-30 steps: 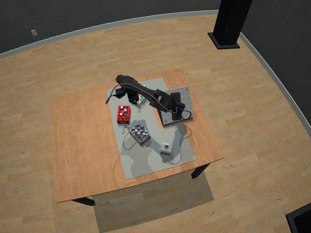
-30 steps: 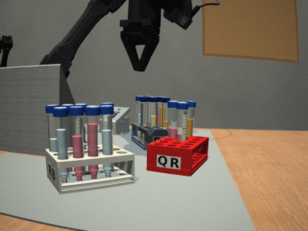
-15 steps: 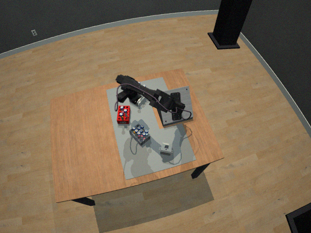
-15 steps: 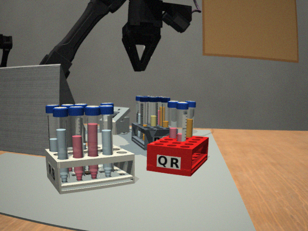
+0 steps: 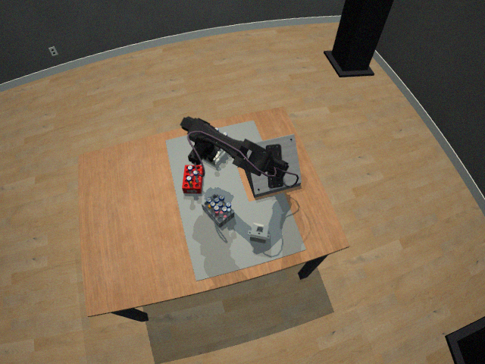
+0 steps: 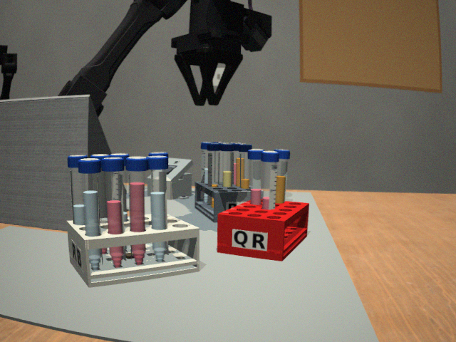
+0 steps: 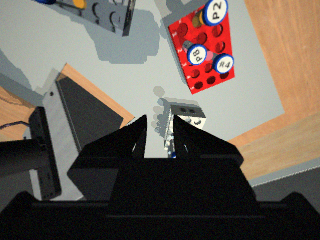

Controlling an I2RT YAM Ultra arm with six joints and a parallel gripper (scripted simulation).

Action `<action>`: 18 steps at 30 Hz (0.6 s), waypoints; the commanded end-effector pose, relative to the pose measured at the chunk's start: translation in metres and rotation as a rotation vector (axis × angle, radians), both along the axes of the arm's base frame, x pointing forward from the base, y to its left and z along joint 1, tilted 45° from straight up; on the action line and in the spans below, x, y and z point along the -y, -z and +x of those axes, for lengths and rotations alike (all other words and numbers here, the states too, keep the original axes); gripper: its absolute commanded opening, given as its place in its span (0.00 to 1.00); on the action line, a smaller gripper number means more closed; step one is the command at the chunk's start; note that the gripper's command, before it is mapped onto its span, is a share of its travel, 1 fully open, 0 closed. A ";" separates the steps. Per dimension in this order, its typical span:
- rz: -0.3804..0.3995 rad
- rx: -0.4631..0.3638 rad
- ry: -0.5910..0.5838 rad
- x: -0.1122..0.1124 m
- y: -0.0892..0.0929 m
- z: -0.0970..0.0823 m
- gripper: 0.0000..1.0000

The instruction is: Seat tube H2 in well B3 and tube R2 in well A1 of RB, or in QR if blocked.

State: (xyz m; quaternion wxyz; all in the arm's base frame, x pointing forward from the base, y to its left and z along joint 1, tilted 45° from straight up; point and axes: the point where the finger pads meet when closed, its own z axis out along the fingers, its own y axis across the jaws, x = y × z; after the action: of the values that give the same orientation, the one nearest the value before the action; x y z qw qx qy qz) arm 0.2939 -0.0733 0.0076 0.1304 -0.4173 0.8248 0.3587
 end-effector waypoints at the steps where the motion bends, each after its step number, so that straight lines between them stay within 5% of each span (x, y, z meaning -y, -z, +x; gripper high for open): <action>1: 0.021 0.126 -0.096 0.005 -0.001 0.007 0.30; 8: 0.038 0.290 -0.261 0.005 -0.001 0.007 0.30; 18: 0.047 0.278 -0.270 -0.024 -0.027 0.004 0.30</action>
State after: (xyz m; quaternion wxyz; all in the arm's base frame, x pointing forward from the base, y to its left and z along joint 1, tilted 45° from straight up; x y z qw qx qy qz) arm 0.2990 -0.0604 0.0157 0.1926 -0.5740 0.7264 0.3252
